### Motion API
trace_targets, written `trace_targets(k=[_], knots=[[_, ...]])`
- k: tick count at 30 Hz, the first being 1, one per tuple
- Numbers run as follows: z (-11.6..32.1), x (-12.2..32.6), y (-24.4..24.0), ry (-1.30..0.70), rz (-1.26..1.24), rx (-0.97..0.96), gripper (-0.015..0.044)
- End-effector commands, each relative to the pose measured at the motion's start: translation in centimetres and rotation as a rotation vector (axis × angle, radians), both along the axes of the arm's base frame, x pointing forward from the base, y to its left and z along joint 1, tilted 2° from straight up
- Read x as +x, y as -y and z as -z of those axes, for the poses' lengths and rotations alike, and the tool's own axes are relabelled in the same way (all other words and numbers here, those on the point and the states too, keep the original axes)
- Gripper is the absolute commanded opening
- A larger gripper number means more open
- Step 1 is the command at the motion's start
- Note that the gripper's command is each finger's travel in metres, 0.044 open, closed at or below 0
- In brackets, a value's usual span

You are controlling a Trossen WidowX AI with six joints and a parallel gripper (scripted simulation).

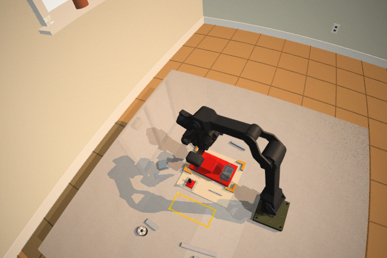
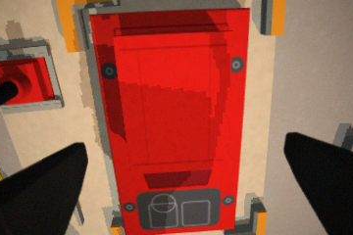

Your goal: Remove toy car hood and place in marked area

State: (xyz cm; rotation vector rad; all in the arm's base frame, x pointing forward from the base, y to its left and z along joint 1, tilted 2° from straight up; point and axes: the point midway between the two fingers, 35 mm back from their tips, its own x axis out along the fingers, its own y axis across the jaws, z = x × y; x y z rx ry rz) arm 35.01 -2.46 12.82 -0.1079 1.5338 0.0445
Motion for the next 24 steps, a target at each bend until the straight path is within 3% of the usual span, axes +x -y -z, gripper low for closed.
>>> trace_targets(k=[1,24], knots=[[0.1,-0.2,-0.2,-0.008,-0.01,0.01,0.044],[2.1,-0.1,-0.1,-0.008,-0.01,0.01,0.044]])
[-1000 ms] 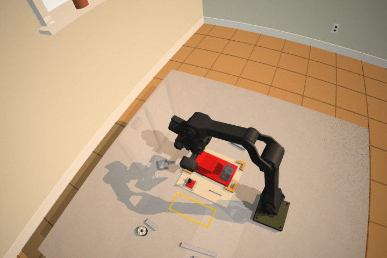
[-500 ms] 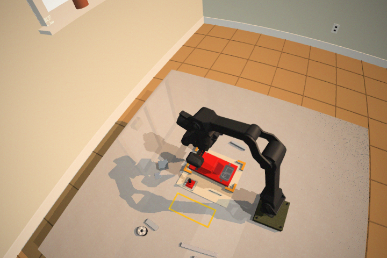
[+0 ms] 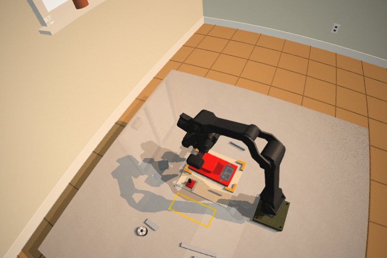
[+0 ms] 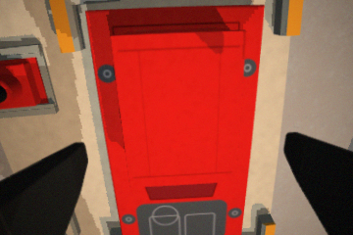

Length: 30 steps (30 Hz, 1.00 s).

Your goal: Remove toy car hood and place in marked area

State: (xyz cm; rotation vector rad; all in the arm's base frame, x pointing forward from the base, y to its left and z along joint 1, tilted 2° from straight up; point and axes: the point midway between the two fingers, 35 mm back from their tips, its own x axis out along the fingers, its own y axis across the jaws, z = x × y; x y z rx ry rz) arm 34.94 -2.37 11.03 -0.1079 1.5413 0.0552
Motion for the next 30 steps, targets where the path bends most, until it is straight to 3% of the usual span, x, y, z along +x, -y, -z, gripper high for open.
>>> trace_targets(k=[1,30], knots=[[0.4,0.0,0.0,0.0,-0.003,0.004,0.044],[3.0,-0.1,0.1,-0.001,-0.003,0.004,0.044]])
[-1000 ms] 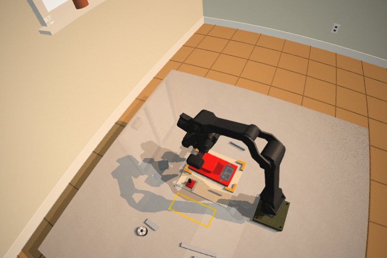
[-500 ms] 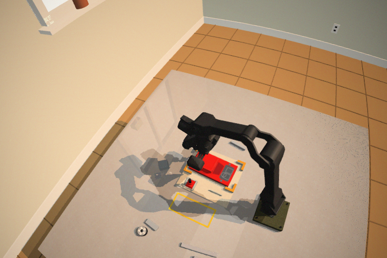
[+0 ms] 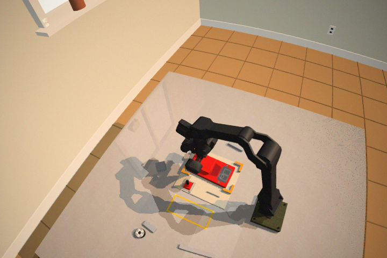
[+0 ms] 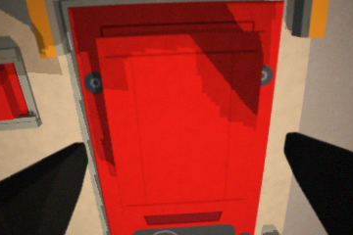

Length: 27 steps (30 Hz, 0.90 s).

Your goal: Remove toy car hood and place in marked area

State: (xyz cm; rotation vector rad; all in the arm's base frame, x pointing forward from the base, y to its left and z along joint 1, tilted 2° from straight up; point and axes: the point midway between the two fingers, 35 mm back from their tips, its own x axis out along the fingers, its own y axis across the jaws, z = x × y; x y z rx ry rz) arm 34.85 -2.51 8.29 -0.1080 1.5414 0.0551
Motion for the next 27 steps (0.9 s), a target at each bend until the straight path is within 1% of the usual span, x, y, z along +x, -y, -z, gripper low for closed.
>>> trace_targets(k=[1,27], knots=[[0.4,0.0,0.0,0.0,-0.003,0.004,0.044],[1.7,-0.1,0.0,0.0,-0.003,0.004,0.044]])
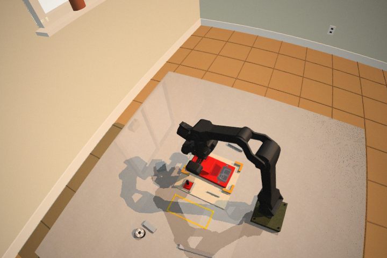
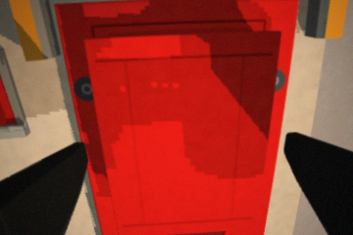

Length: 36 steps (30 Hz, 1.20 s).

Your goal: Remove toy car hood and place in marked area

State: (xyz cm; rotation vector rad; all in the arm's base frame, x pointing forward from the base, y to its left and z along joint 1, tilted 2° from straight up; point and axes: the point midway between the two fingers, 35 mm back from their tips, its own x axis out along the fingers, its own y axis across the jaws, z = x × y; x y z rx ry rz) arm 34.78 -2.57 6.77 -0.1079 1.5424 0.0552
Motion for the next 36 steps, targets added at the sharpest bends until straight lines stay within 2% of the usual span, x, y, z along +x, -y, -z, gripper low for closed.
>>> trace_targets(k=[1,18,22,31,36], knots=[[0.21,0.01,-0.04,0.001,-0.003,0.004,0.044],[1.04,0.02,-0.02,0.0,-0.003,0.004,0.044],[0.89,0.01,0.03,0.0,0.0,0.0,0.0335],[0.89,0.01,0.03,0.0,0.0,0.0,0.0275],[0.73,0.01,0.02,0.0,0.0,0.0,0.0144]])
